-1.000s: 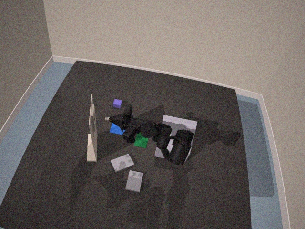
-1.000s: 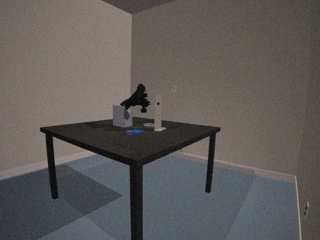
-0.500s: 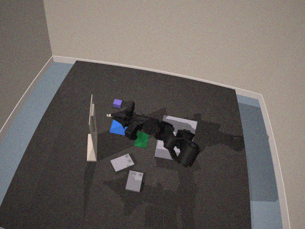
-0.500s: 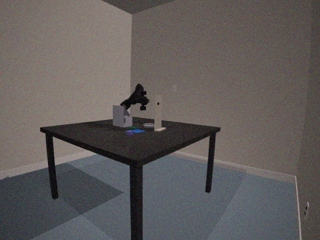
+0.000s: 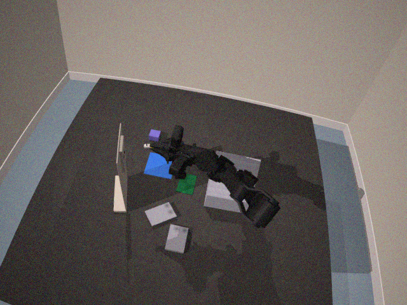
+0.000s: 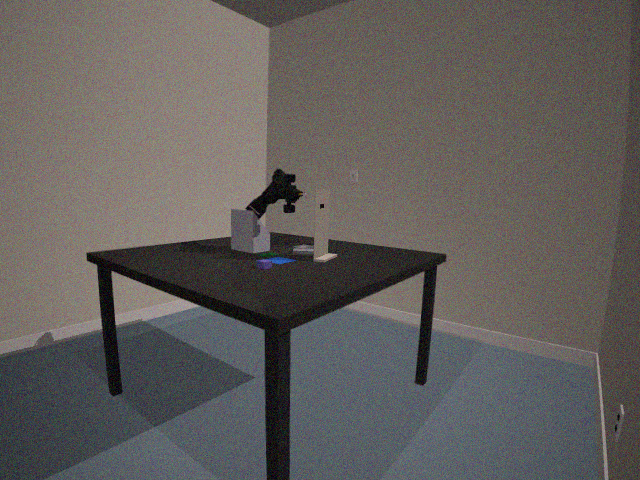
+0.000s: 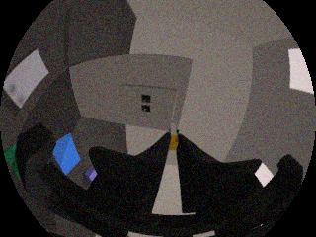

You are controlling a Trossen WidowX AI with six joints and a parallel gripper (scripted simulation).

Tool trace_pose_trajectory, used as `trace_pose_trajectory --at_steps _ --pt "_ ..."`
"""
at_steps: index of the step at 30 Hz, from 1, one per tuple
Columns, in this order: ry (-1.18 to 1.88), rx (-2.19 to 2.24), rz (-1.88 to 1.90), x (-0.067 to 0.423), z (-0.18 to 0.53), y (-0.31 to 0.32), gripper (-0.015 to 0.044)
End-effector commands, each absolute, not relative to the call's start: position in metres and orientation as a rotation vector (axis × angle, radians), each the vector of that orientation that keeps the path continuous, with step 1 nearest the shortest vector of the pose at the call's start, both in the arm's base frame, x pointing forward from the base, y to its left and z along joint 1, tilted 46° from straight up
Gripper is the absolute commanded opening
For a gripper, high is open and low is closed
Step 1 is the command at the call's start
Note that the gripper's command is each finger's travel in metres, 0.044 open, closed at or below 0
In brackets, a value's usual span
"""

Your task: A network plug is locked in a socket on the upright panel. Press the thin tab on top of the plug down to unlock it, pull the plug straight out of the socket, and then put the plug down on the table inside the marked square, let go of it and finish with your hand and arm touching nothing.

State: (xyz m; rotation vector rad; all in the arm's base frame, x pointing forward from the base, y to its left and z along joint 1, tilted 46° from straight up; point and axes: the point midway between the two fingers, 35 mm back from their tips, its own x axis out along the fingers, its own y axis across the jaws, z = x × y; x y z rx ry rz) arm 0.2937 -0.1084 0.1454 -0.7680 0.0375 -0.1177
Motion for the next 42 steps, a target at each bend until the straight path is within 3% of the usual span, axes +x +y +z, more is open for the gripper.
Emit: trace_pose_trajectory --at_steps 1,42 --pt "0.029 -0.766 -0.115 0.291 0.149 -0.11 0.0" --pt "0.456 -0.679 0.353 0.331 -0.001 -0.104 0.0"
